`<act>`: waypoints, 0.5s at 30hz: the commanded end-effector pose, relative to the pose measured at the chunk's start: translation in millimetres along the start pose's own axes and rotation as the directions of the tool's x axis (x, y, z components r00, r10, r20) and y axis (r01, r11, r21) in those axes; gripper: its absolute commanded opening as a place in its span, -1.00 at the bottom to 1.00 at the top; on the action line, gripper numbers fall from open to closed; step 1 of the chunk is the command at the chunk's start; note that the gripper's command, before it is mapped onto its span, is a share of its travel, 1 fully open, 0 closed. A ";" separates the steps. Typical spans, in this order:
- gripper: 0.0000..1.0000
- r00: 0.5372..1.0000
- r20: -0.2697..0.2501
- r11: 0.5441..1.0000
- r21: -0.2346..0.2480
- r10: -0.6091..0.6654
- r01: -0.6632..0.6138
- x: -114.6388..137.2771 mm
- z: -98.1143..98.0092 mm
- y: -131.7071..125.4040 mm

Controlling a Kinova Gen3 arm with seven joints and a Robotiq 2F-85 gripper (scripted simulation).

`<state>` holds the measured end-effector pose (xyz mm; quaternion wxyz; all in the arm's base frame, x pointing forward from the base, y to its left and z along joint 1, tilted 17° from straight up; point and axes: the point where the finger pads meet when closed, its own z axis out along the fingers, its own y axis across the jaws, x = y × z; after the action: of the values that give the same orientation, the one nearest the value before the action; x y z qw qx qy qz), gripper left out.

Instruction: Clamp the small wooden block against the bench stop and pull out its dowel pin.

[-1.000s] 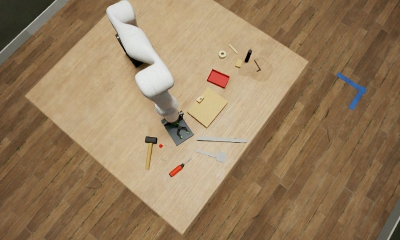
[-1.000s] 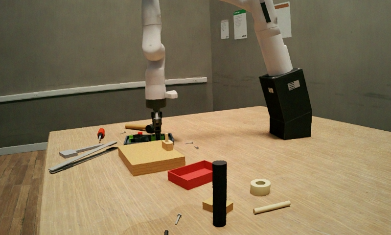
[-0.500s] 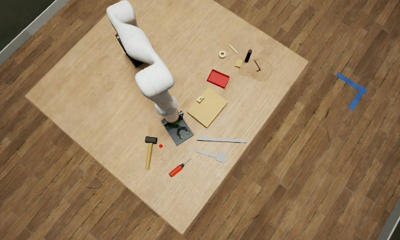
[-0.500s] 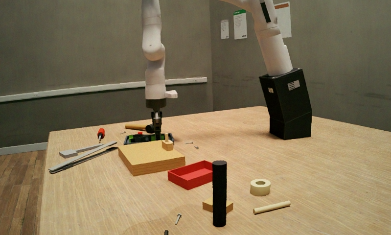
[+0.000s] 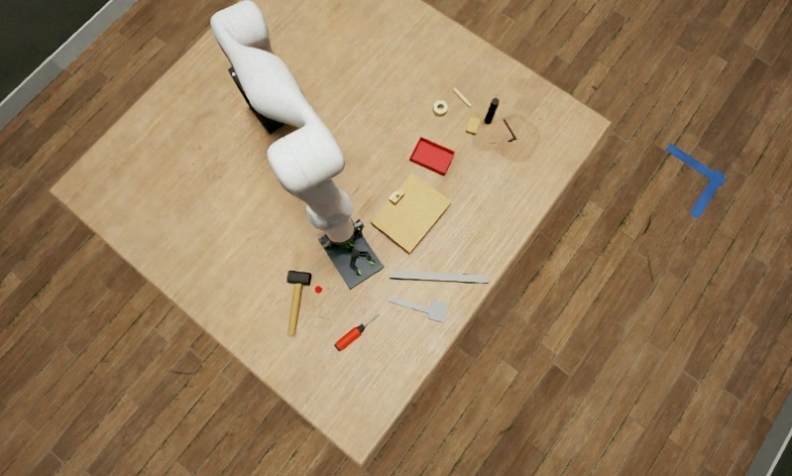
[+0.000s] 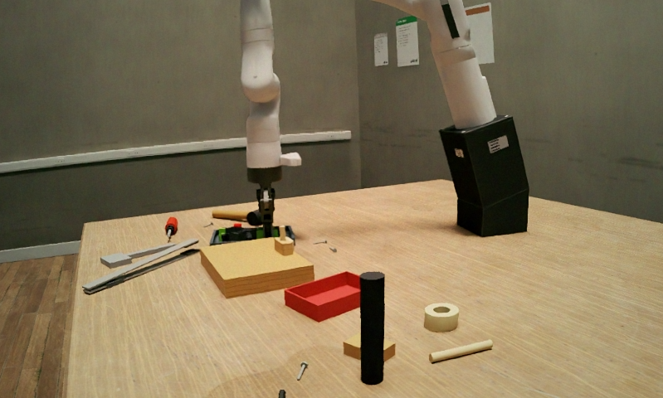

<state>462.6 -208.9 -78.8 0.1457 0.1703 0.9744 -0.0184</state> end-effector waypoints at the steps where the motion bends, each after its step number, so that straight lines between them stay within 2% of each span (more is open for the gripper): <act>1: -0.35 1.000 -0.006 1.000 -0.004 -0.011 0.011 2.3 -3.3 2.5; 15: -0.35 1.000 -0.007 1.000 -0.002 -0.010 0.010 2.6 -20.8 1.4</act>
<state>457.3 -205.8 -67.1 0.1432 0.1695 0.9749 -0.0167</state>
